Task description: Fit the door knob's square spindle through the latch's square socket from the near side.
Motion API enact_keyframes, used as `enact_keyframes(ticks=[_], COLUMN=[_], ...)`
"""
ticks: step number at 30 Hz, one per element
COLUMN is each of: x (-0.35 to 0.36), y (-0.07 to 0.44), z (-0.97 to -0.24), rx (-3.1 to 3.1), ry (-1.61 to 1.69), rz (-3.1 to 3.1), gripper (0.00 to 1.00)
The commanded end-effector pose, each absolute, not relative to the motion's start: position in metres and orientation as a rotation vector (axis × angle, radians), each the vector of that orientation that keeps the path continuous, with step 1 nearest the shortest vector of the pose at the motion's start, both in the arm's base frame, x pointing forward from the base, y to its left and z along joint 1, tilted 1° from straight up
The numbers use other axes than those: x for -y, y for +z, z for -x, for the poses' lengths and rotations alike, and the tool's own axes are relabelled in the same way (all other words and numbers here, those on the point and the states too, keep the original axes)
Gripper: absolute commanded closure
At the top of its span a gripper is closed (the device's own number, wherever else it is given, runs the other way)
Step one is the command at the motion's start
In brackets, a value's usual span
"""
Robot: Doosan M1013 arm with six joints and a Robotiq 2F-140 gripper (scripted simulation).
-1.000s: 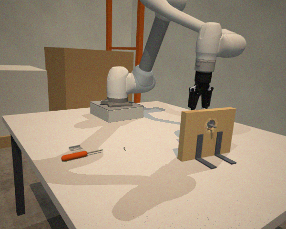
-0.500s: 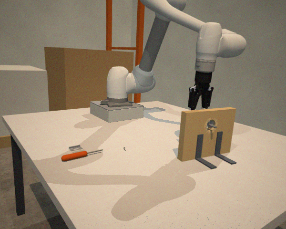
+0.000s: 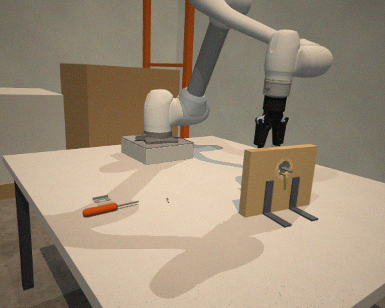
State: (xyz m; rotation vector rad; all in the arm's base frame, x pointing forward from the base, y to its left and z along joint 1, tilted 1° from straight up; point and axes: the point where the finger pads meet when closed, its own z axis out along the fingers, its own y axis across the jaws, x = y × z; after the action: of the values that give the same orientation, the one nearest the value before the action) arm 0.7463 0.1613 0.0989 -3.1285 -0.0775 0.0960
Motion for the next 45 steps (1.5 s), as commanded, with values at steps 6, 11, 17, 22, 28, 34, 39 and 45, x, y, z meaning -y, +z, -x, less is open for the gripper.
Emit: enact_keyframes(ticks=[6, 11, 17, 22, 28, 34, 39, 45], x=[-0.1613, -0.1614, -0.1615, -0.1616, -0.1616, -0.1616, -0.1616, -0.1618], y=[0.0990, 0.0990, 0.0991, 0.0991, 0.0991, 0.0991, 0.0991, 0.0992], z=[-0.7463, -0.7469, -0.7503, -0.7512, -0.7513, -0.7514, -0.7524, -0.7557], rx=[0.078, 0.078, 0.078, 0.078, 0.078, 0.078, 0.078, 0.078], ry=[0.096, 0.096, 0.096, 0.096, 0.096, 0.096, 0.096, 0.096], rz=[3.128, 3.128, 3.128, 3.128, 3.128, 3.128, 3.128, 3.128], gripper=[0.58, 0.58, 0.58, 0.58, 0.58, 0.58, 0.58, 0.58])
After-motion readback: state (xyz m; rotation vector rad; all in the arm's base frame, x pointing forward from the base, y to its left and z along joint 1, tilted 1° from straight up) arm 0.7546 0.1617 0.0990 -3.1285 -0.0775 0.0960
